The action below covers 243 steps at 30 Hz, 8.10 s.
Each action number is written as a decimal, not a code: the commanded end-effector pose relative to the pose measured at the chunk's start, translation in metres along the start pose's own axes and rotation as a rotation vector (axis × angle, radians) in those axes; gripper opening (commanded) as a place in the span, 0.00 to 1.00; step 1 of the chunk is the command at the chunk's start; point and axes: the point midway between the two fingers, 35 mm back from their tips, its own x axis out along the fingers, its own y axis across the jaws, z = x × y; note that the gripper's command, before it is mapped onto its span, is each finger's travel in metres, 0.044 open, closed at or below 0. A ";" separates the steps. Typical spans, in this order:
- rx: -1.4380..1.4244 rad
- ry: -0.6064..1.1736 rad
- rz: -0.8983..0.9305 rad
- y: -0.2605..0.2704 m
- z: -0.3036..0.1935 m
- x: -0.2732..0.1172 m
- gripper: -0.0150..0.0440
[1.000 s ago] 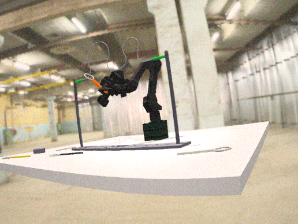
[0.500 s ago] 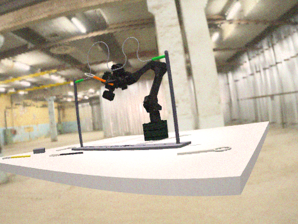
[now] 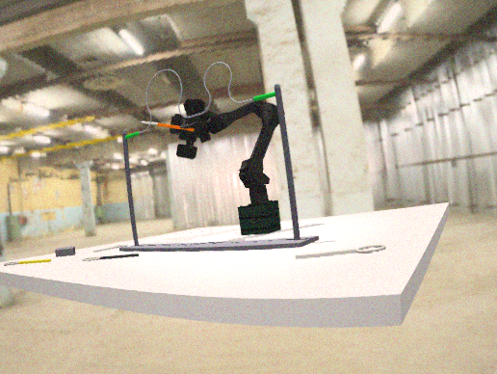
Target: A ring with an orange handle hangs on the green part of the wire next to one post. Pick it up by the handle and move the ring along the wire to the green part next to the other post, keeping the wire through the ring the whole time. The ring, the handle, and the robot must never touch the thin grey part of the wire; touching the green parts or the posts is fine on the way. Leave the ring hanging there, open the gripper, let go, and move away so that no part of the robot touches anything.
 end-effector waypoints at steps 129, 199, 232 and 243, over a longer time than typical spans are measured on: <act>-0.126 0.137 -0.101 0.094 0.041 -0.035 0.00; -0.935 0.083 -0.535 0.070 0.055 -0.041 0.00; -1.315 0.036 -0.729 0.066 0.068 -0.046 0.00; -1.443 0.018 -0.792 0.065 0.072 -0.048 0.00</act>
